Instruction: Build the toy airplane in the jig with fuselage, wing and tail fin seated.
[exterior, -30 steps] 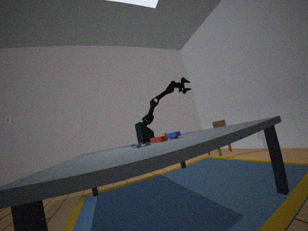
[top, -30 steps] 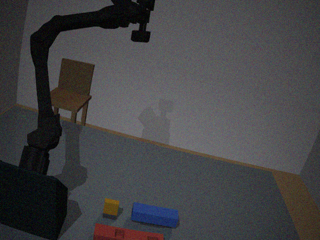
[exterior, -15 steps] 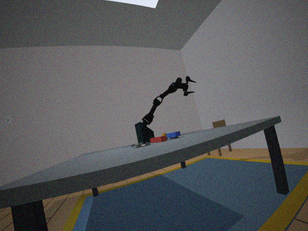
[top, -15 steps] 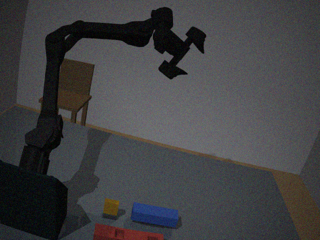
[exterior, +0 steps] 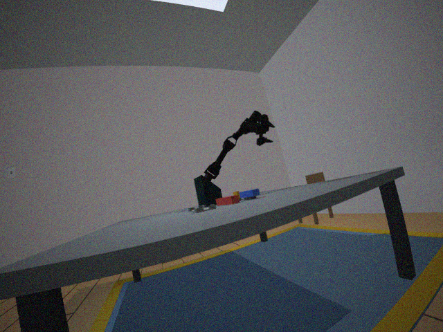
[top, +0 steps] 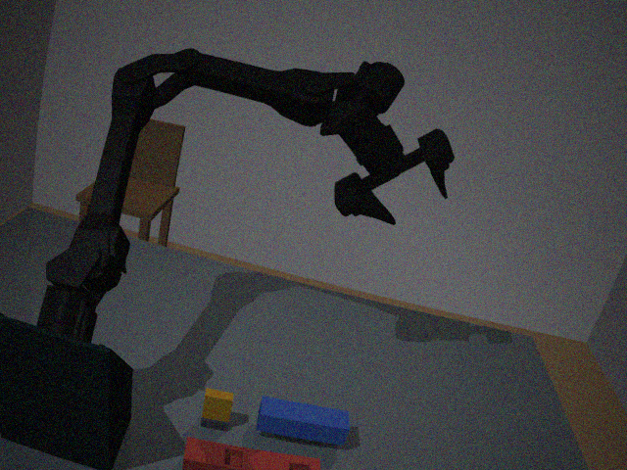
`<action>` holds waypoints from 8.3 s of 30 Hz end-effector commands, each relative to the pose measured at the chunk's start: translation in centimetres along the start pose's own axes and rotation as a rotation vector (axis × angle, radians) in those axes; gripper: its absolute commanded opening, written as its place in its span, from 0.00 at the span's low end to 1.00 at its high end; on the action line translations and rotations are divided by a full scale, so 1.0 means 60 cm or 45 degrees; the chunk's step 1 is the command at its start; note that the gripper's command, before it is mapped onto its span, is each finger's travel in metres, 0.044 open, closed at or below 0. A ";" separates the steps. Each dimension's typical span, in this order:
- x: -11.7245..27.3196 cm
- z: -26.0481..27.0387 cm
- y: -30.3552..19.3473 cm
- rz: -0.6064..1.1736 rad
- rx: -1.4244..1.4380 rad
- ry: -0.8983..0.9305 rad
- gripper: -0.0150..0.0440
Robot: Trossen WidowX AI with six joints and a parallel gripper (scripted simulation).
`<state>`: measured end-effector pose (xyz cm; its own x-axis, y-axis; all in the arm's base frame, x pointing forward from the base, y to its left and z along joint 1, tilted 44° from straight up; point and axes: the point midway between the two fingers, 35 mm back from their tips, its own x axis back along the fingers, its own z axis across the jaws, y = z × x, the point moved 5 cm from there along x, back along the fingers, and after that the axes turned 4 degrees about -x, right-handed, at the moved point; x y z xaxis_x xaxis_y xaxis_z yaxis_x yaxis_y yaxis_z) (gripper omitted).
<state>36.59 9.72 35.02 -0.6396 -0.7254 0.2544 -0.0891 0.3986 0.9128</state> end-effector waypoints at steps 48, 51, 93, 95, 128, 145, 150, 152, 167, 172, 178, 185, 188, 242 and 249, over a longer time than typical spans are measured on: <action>0.002 0.295 -0.564 1.159 -1.696 0.434 1.00; -0.004 0.300 -0.567 1.159 -1.696 0.433 1.00; -0.044 0.347 -0.590 1.157 -1.698 0.437 0.52; -0.043 0.346 -0.590 1.157 -1.698 0.437 0.43; 0.049 0.228 -0.538 1.167 -1.690 0.421 0.25; 0.091 0.193 -0.524 1.165 -1.705 0.424 0.25; 0.090 0.189 -0.549 1.174 -1.728 0.410 0.25; 0.090 0.188 -0.559 1.177 -1.738 0.405 0.25; 0.092 0.185 -0.638 1.200 -1.807 0.366 0.25; 0.093 0.187 -0.665 1.207 -1.831 0.353 0.25; 0.096 0.192 -0.697 1.215 -1.859 0.339 0.25; 0.099 0.199 -0.734 1.224 -1.893 0.323 0.25; 0.101 0.203 -0.749 1.228 -1.907 0.317 0.25; 0.074 0.253 -0.815 1.237 -1.948 0.300 0.58; 0.066 0.263 -0.820 1.236 -1.949 0.301 0.58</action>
<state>26.54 -4.16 -13.75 0.0877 -0.6834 0.7247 0.9893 -0.0253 -0.1435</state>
